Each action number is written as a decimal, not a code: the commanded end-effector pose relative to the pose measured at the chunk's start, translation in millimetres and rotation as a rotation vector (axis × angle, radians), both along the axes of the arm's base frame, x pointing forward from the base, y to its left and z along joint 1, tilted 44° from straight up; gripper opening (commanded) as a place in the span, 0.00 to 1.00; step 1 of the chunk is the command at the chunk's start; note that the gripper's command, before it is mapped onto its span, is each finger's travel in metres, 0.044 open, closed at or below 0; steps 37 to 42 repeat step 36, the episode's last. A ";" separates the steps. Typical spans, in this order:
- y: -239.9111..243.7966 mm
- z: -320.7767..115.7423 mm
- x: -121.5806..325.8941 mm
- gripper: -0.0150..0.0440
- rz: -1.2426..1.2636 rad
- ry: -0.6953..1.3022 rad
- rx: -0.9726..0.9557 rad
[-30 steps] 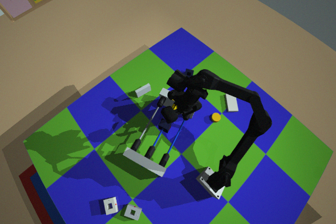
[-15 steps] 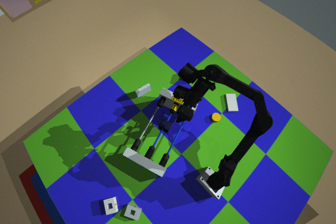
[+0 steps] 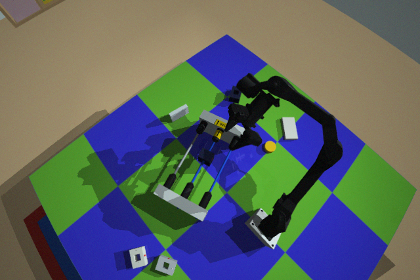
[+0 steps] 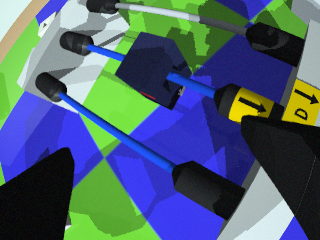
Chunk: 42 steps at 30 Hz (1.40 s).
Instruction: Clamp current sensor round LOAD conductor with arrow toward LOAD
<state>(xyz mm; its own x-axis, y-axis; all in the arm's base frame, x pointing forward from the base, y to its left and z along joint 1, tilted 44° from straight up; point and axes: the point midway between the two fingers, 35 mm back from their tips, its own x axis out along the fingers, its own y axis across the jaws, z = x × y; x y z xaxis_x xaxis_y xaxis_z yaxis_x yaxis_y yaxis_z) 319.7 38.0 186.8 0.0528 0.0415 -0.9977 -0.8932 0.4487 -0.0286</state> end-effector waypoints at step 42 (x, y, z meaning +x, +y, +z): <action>-11.7 30.1 -0.4 1.00 0.381 -0.109 0.082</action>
